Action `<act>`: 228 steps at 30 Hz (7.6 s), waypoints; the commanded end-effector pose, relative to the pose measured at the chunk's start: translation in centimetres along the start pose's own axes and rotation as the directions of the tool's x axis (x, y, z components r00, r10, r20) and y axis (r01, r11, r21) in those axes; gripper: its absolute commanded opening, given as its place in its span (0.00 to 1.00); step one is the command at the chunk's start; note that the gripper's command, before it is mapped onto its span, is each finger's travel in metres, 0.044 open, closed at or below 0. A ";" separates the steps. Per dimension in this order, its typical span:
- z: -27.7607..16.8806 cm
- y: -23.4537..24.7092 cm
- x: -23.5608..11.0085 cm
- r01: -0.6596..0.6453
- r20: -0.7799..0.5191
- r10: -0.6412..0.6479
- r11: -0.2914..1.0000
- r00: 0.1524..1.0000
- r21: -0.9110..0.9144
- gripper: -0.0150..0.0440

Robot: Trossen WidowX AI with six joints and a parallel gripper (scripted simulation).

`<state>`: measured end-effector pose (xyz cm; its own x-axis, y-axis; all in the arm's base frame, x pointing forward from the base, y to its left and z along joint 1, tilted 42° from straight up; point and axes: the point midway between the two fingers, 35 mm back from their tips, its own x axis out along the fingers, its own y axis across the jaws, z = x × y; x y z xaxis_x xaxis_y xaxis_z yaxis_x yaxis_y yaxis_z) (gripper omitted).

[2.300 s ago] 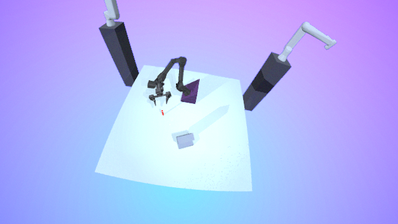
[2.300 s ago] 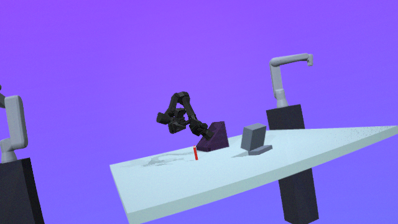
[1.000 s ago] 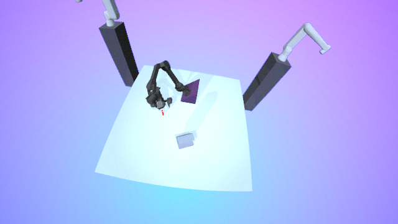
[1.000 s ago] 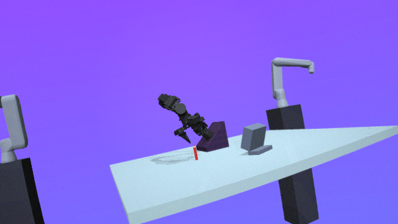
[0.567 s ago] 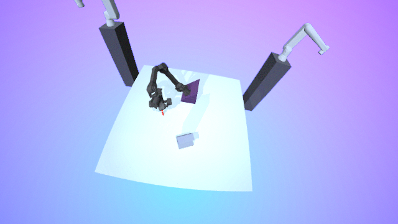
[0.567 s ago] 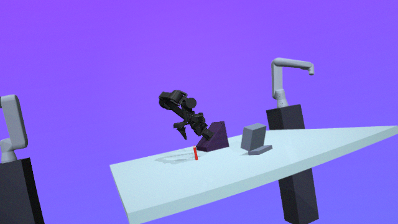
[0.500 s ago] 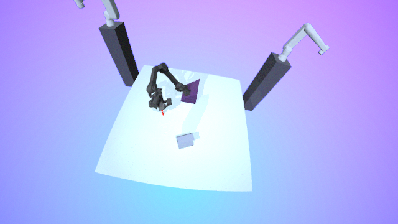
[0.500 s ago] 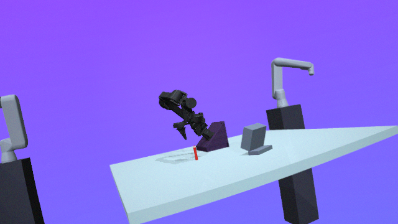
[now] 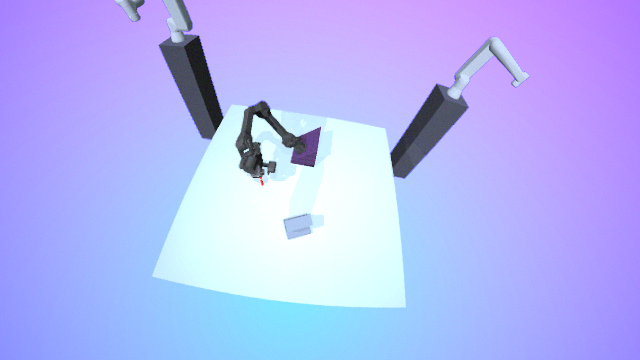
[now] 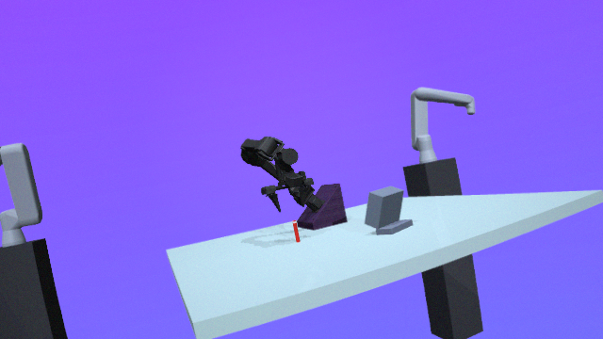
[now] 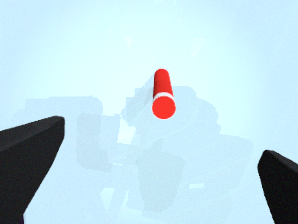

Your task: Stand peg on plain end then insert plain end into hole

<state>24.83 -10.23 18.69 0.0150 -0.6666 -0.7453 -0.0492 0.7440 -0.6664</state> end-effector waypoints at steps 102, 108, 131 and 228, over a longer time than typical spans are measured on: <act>0.0 0.0 1.7 -0.003 -0.002 -0.004 -0.881 1.000 0.473 1.00; 0.0 0.0 1.8 -0.003 -0.002 -0.004 -0.942 1.000 0.335 1.00; 0.2 0.0 4.0 -0.002 -0.001 -0.003 -0.968 1.000 0.251 1.00; 2.1 2.6 1.3 0.031 0.094 0.062 -0.955 0.994 0.295 0.25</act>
<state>26.74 -9.27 16.21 0.0932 -0.6209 -0.7783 0.3324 -0.7174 0.6122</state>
